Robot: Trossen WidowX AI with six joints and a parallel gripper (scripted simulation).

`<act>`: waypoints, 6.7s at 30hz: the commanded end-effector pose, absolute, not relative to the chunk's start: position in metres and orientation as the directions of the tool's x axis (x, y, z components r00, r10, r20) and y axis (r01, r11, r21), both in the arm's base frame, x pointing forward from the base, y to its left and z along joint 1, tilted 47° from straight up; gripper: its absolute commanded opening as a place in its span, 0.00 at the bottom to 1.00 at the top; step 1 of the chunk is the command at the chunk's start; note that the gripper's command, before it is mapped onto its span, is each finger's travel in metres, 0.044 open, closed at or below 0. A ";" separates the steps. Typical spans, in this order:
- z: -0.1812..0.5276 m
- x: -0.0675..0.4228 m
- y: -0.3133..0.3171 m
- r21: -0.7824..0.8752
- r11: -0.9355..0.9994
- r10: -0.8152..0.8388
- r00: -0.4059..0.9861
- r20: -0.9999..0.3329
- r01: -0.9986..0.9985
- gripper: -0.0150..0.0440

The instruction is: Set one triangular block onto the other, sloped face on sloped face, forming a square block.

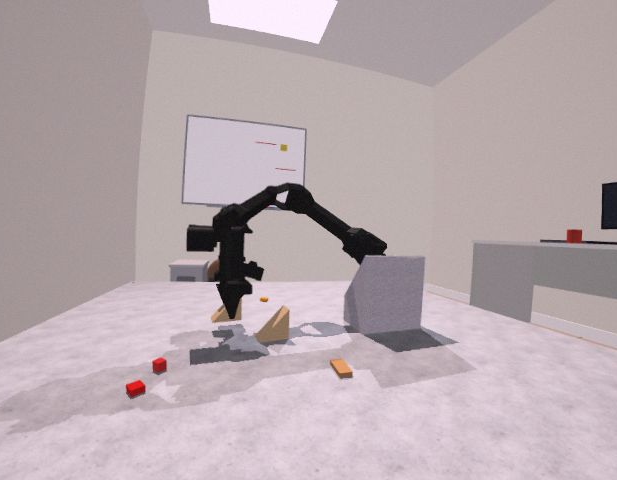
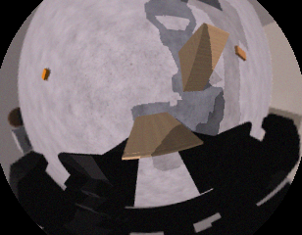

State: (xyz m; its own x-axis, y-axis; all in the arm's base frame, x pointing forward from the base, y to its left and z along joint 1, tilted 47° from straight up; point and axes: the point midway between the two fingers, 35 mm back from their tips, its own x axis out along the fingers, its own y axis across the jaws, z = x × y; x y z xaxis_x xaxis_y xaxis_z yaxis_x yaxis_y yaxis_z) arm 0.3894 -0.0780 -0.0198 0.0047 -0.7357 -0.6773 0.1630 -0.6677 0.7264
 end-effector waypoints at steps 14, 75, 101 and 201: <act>-0.020 0.390 -0.078 0.582 -0.531 -0.736 0.005 -0.677 0.615 0.25; -0.020 0.390 -0.078 -0.690 0.637 -0.736 0.005 -0.677 0.344 0.25; -0.020 0.390 -0.078 -0.627 0.574 -0.736 0.005 -0.677 -0.527 0.25; -0.014 0.393 0.000 0.005 0.036 -0.929 -0.035 -0.367 -0.999 1.00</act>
State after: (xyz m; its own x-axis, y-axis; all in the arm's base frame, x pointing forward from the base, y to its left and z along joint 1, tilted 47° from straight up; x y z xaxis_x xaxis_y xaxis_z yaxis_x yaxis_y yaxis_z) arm 0.3916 -0.0234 -0.0074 -0.0585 -0.8532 -0.5182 -0.9967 0.0789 -0.0173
